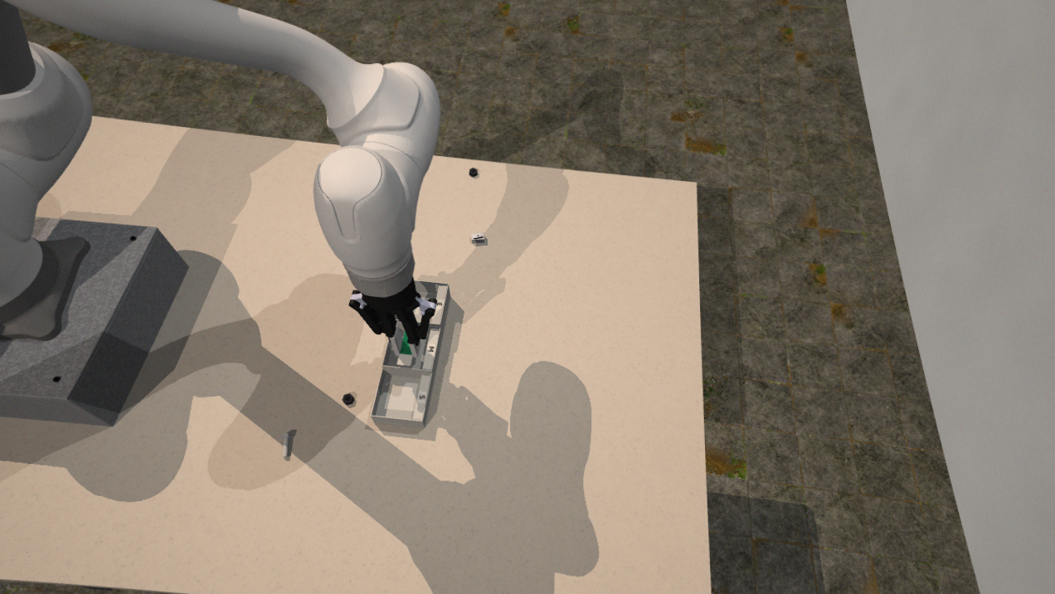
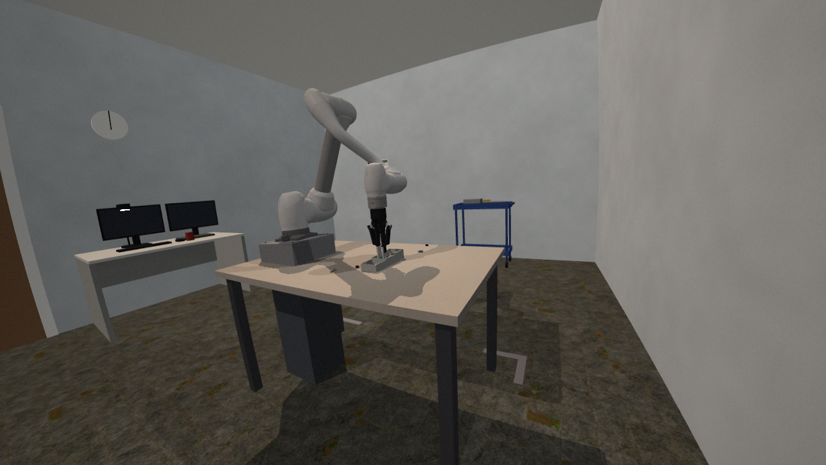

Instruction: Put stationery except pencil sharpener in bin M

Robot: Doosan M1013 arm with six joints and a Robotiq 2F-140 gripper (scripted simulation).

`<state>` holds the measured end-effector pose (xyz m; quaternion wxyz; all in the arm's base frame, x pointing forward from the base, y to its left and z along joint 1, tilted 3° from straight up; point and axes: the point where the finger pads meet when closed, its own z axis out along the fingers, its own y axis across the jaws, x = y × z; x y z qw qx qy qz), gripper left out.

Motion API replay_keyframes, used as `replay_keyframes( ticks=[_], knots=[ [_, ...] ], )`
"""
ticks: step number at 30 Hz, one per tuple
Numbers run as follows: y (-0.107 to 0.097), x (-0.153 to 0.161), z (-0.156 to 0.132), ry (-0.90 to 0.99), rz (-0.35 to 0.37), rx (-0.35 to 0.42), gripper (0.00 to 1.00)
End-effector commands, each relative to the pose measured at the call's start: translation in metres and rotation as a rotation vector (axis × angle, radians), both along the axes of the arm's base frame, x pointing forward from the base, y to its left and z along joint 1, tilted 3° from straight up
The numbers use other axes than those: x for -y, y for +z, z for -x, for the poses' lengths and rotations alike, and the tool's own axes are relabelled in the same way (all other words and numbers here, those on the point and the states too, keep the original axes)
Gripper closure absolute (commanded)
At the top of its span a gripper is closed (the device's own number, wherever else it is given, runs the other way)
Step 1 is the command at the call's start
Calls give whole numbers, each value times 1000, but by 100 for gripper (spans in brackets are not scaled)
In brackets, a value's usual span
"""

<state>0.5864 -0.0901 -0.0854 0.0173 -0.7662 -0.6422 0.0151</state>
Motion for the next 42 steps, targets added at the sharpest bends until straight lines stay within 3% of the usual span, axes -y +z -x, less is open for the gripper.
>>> replay_keyframes(
  ticks=[1,12,13,42],
  knots=[
    [-2,0,1,5,3,-3,80],
    [-2,0,1,5,3,-3,80],
    [-2,0,1,5,3,-3,74],
    [-2,0,1,5,3,-3,74]
  ],
)
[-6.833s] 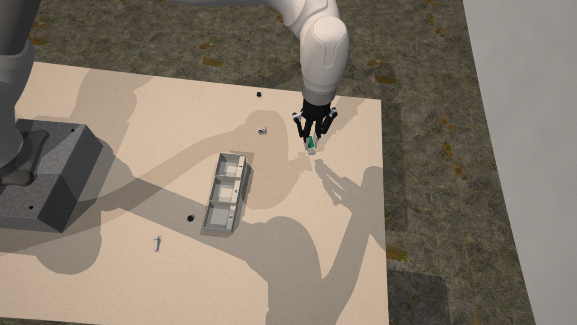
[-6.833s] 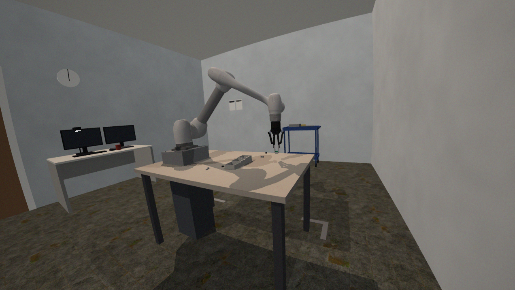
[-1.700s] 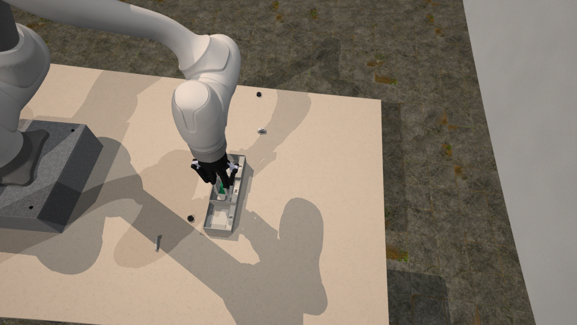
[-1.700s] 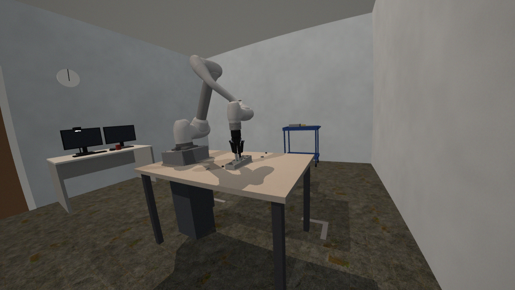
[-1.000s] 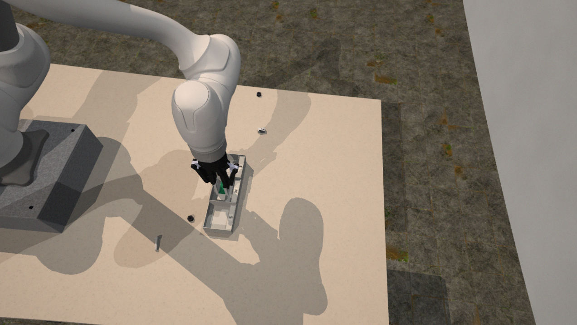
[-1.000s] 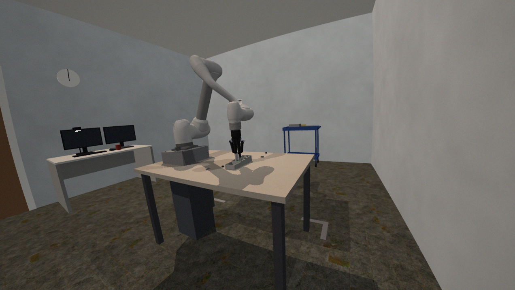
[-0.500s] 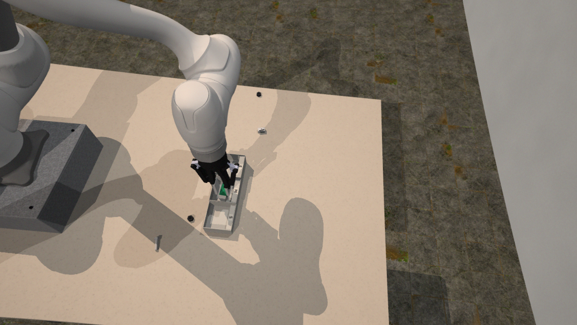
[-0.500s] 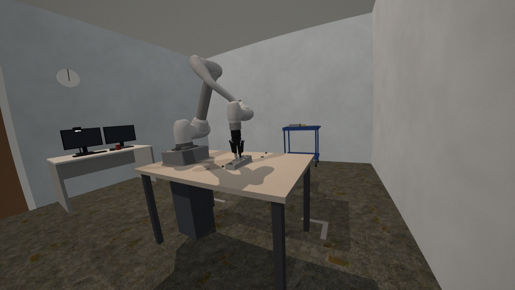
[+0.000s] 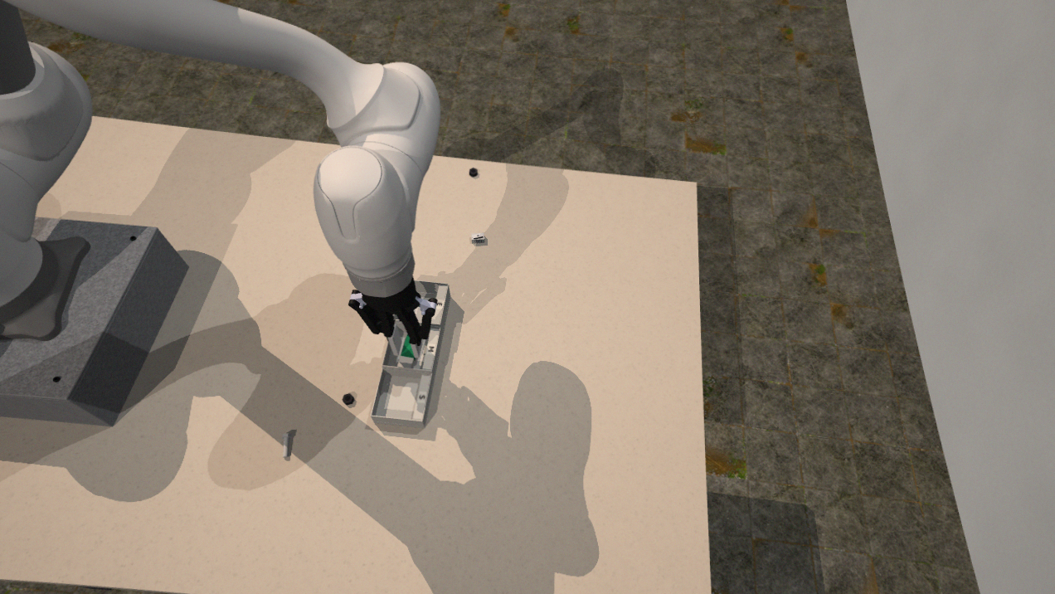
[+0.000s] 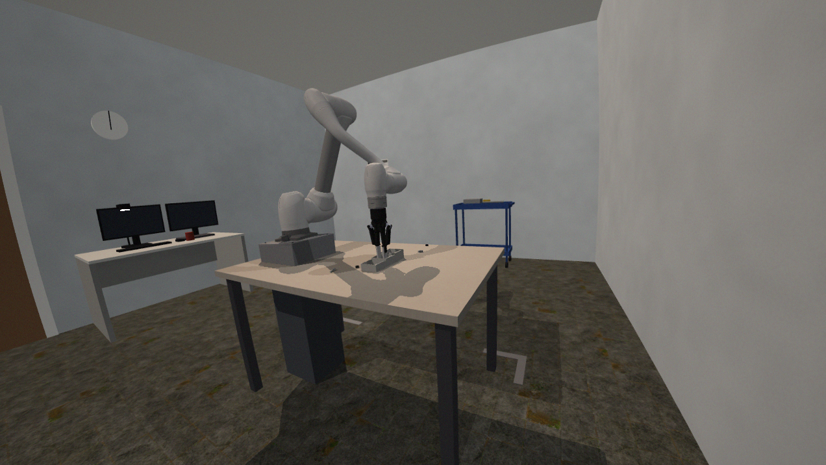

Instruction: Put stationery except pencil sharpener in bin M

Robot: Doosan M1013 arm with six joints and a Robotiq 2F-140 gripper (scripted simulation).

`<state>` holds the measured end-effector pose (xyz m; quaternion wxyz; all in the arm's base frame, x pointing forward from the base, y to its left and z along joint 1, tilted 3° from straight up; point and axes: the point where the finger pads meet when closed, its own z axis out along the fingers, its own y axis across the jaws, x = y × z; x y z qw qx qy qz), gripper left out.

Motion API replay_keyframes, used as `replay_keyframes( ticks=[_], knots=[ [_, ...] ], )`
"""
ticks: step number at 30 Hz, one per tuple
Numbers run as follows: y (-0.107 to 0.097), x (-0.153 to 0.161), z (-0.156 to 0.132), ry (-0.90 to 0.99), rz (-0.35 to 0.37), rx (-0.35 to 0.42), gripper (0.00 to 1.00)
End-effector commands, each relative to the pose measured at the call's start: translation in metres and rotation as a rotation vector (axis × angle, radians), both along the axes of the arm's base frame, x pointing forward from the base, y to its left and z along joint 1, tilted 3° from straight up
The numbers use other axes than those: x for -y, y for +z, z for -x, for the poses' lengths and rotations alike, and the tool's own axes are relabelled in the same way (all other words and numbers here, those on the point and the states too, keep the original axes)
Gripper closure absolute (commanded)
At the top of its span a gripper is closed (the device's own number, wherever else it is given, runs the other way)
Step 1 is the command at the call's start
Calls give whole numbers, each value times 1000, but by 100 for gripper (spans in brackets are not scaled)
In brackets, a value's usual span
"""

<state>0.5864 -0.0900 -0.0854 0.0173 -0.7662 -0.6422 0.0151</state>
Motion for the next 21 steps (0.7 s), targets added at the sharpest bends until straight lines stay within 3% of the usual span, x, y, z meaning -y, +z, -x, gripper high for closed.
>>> replay_keyframes(
  ticks=[1,21],
  knots=[
    [-1,0,1,5,3,-3,74],
    [20,0,0,5,3,-3,74]
  ],
)
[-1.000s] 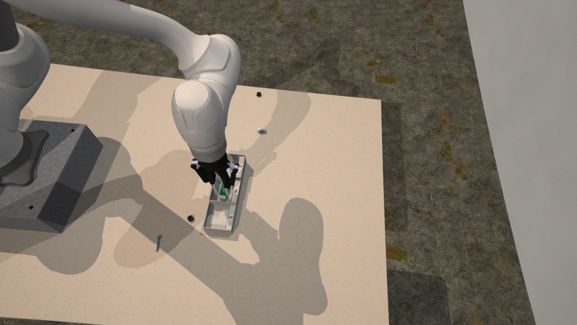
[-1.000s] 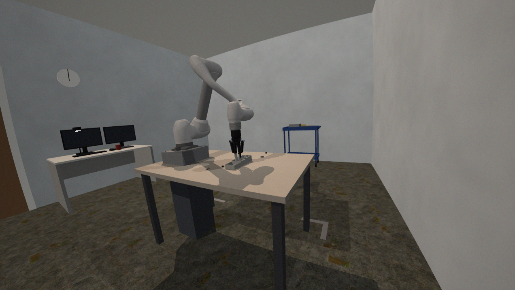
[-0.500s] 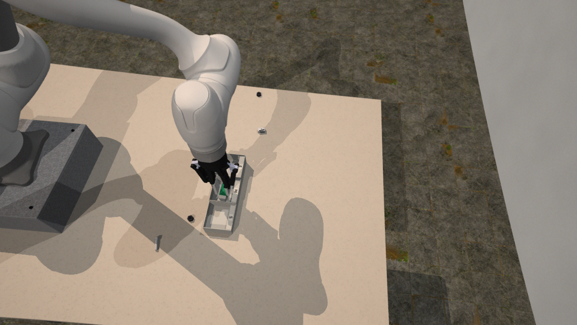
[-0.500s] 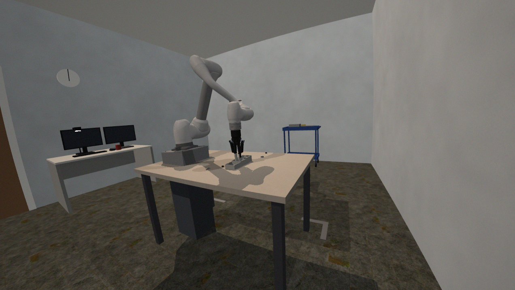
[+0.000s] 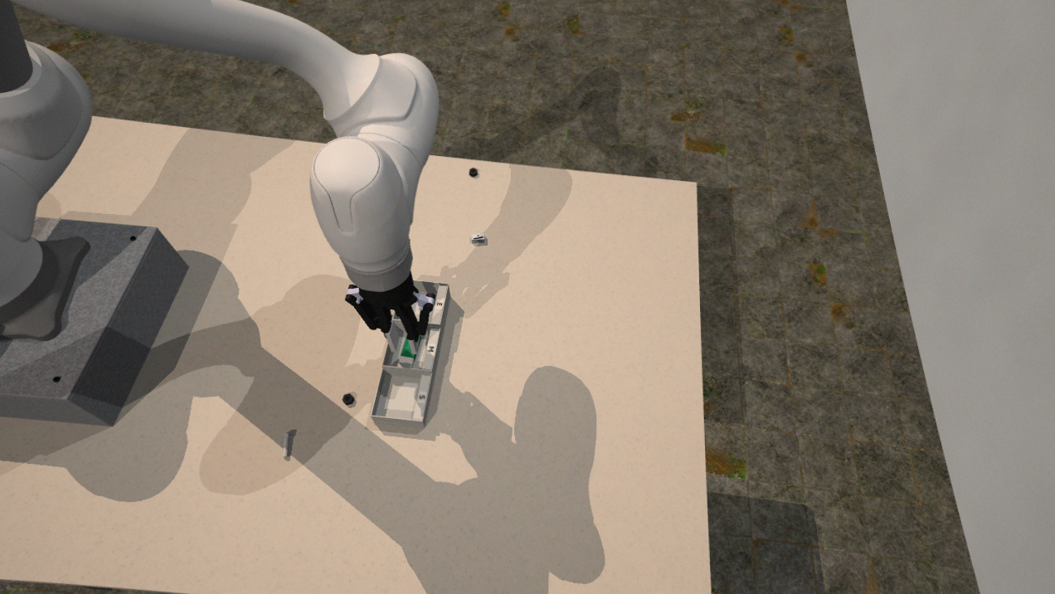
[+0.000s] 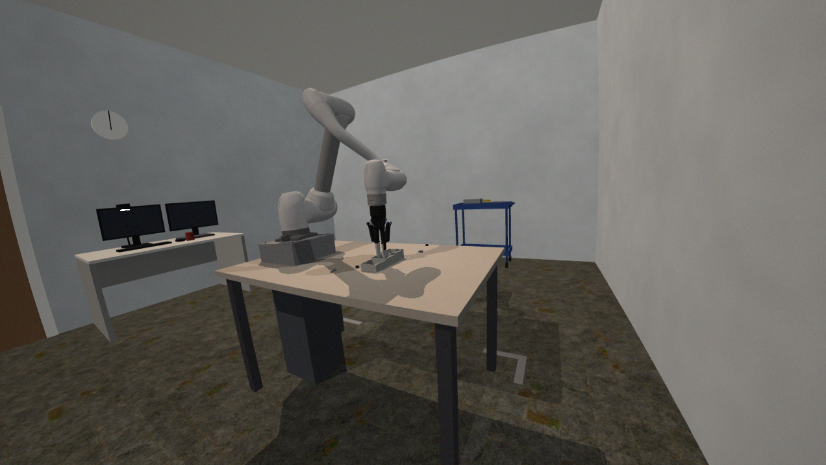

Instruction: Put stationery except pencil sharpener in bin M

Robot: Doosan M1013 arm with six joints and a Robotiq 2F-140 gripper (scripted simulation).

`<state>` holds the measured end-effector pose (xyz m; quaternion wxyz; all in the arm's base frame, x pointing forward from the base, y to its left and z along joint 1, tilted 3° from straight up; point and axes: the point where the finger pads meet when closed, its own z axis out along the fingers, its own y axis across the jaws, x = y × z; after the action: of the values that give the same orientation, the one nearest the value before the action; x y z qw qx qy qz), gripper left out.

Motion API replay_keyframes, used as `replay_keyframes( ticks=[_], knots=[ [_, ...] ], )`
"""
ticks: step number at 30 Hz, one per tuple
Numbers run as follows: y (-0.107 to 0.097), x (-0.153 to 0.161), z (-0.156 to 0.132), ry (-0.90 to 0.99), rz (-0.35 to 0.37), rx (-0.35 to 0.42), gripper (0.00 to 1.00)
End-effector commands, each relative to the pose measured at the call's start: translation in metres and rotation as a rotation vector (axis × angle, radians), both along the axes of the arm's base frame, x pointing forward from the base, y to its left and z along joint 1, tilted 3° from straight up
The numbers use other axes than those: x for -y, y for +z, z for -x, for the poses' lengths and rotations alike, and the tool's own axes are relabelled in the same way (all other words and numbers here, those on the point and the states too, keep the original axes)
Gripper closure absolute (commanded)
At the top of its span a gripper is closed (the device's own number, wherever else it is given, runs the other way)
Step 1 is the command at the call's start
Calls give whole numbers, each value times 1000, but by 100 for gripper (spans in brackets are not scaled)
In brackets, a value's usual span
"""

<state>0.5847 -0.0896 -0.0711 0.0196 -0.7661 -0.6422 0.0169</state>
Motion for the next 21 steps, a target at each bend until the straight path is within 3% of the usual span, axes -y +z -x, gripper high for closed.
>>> replay_keyframes(
  ticks=[1,8,13,21],
  knots=[
    [7,0,-2,5,4,2,74],
    [13,0,-2,5,4,2,74],
    [35,1,-3,5,4,2,74],
    [35,1,-3,5,4,2,74]
  ],
)
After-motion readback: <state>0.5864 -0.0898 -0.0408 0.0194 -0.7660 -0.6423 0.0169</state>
